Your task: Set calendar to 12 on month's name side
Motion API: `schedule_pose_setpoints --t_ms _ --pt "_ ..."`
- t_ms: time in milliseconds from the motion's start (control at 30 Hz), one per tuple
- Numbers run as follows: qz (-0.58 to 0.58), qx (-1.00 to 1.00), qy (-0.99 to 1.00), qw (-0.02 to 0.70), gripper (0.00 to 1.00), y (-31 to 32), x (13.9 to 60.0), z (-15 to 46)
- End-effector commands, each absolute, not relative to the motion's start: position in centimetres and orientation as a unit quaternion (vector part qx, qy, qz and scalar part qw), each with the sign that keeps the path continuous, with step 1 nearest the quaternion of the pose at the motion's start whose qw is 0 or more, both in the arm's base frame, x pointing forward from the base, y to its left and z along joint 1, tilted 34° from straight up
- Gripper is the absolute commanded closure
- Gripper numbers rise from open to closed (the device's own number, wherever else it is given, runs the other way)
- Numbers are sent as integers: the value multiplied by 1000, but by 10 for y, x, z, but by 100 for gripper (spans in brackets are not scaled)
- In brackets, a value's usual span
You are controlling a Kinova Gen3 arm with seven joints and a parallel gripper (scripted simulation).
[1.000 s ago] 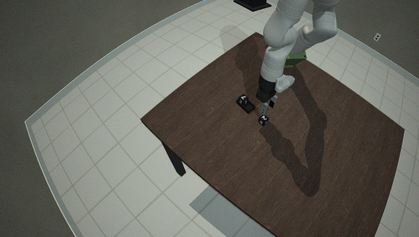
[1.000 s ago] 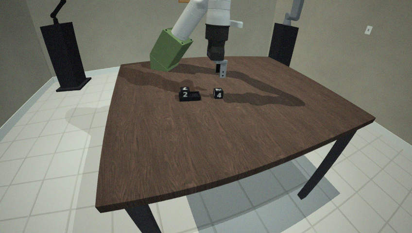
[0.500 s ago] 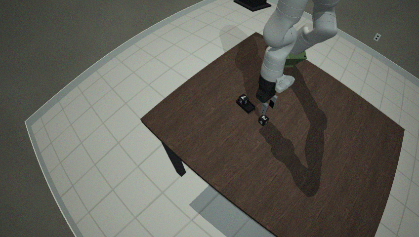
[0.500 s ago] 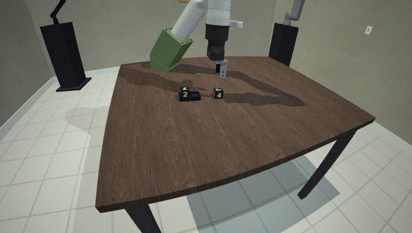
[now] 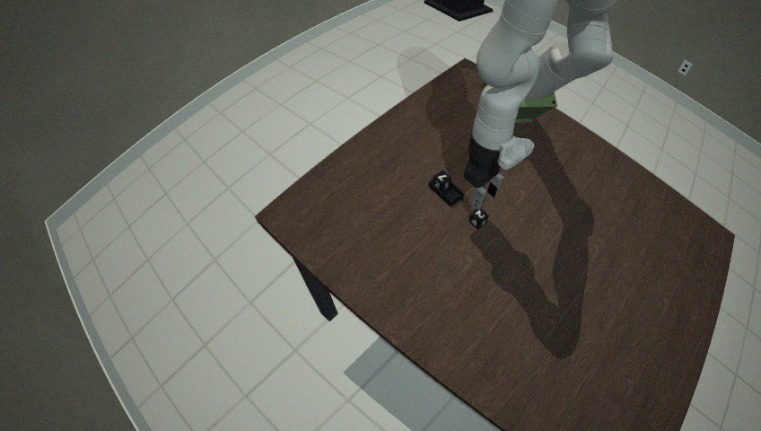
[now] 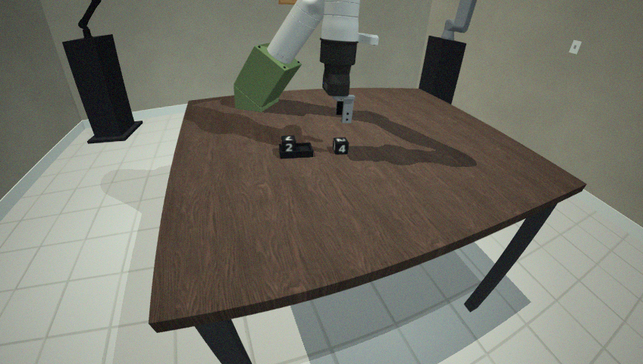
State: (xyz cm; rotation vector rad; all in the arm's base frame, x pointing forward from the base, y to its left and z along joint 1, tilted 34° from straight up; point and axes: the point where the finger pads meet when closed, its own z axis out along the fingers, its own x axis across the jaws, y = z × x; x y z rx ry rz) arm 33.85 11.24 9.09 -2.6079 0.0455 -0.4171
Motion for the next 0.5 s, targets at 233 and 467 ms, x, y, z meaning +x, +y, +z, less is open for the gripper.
schedule_pose_setpoints --t_ms 233,467 --pt "-153 -957 15 248 10 117 339 86" --pt "-153 -957 15 248 10 121 342 78"
